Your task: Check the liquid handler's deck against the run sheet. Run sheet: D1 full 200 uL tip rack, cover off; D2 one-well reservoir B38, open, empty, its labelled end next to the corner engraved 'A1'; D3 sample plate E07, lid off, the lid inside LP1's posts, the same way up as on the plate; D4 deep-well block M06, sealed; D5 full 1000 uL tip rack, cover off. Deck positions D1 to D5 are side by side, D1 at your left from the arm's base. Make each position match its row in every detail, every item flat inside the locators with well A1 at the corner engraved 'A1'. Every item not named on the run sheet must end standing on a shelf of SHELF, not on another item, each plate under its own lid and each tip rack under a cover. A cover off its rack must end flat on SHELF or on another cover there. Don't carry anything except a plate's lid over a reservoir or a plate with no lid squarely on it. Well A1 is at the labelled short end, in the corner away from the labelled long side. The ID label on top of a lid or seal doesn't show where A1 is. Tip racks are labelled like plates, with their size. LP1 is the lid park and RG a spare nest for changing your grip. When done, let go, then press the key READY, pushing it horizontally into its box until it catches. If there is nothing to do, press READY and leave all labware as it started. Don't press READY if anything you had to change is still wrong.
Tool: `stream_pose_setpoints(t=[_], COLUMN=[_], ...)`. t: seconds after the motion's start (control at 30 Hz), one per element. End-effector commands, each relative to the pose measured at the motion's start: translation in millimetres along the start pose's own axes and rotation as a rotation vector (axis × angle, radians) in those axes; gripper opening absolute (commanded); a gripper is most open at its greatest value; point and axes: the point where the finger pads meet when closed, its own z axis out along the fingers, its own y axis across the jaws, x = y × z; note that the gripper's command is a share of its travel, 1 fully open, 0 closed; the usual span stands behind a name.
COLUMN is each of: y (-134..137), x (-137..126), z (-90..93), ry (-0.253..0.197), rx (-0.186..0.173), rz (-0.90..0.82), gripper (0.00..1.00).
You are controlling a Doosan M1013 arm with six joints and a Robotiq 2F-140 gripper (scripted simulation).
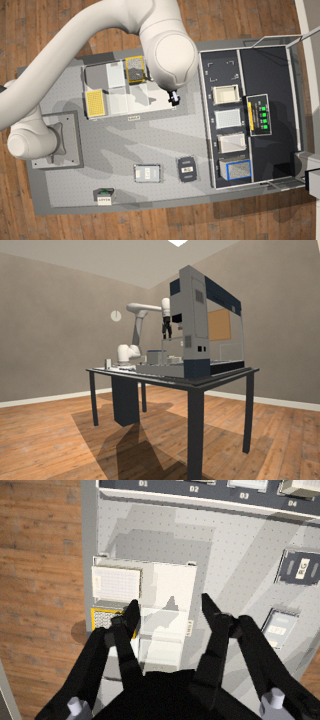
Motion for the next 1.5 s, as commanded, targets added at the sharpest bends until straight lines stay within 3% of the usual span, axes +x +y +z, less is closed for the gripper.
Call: stream_pose_setpoints(t=[0.0,0.3,0.83,1.47], y=[0,0,16,16], x=[0,0,67,67], z=[-0.9,-0.9,-2.2,-2.2], ry=[0.001,0.001,0.002,0.002], rx=[0.000,0.000,0.000,0.000], rz=[0.057,0.197,0.477,0.817], gripper=[0.66,0.66,0.66,0.66])
